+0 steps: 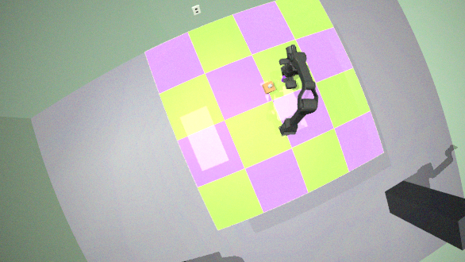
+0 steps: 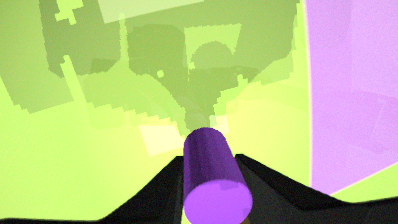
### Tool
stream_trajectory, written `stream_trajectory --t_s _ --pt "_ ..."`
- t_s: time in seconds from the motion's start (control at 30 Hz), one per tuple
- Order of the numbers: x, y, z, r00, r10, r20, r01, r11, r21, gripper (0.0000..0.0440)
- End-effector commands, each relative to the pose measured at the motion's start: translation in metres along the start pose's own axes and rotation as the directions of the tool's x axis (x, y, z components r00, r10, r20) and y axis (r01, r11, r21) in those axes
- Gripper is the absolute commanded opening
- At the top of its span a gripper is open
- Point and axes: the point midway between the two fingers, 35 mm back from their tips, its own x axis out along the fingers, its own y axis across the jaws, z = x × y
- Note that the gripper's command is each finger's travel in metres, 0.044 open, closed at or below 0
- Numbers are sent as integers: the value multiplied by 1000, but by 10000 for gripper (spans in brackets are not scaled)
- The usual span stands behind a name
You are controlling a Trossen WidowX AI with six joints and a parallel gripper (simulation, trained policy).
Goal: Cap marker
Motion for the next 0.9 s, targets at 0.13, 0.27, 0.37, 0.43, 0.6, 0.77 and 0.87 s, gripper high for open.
stream_trajectory --t_s 0.13,0.27,0.37,0.43,0.6,0.77,0.87 --pt "-32 6 -10 997 73 19 -72 997 -31 53" --pt "-46 7 -23 995 95 14 -94 995 -42 53" --pt "-56 7 -35 994 105 8 -105 993 -49 51" --pt "-62 5 -43 994 109 3 -108 993 -53 48" --pt "-76 -3 -63 994 107 -7 -107 992 -63 40" --pt "-87 -15 -83 996 91 -13 -92 992 -81 30" --pt "-91 -24 -94 997 79 -16 -80 992 -93 23"
